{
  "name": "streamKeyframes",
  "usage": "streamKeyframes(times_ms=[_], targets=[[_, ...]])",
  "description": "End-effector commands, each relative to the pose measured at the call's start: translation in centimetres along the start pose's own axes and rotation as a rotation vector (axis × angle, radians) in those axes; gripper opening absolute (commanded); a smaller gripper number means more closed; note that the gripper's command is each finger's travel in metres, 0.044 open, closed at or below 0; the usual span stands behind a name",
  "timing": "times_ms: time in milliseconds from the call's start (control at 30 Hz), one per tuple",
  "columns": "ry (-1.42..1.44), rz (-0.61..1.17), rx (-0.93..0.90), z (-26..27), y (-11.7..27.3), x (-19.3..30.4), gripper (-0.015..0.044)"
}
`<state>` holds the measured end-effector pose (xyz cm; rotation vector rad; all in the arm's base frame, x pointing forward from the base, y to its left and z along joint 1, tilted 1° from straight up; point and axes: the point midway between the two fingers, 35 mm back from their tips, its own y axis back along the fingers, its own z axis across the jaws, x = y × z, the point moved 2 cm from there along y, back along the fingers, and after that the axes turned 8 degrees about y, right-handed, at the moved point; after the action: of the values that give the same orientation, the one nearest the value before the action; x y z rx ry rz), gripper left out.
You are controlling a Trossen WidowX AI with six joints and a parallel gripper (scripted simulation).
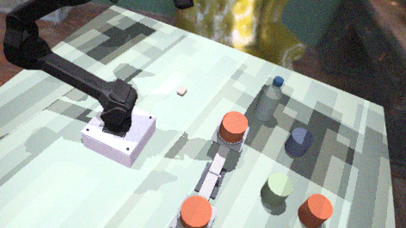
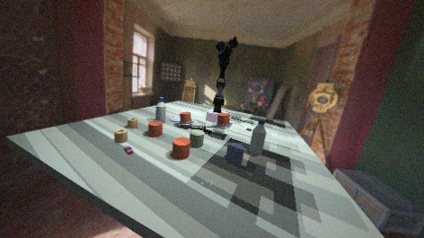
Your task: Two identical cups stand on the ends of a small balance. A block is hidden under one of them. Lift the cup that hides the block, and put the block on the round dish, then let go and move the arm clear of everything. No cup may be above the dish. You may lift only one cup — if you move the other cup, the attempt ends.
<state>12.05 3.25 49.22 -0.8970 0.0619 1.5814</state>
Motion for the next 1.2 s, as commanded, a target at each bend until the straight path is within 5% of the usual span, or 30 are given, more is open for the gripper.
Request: streamKeyframes(times_ms=[0,567,1167], targets=[[0.065,0.019,0.069,-1.9,-0.5,0.8,0.0440],[0.367,0.241,0.464,-11.8,0.7,5.1,0.0440],[0.661,0.648,0.801,-20.6,6.1,9.4,0.0440]])
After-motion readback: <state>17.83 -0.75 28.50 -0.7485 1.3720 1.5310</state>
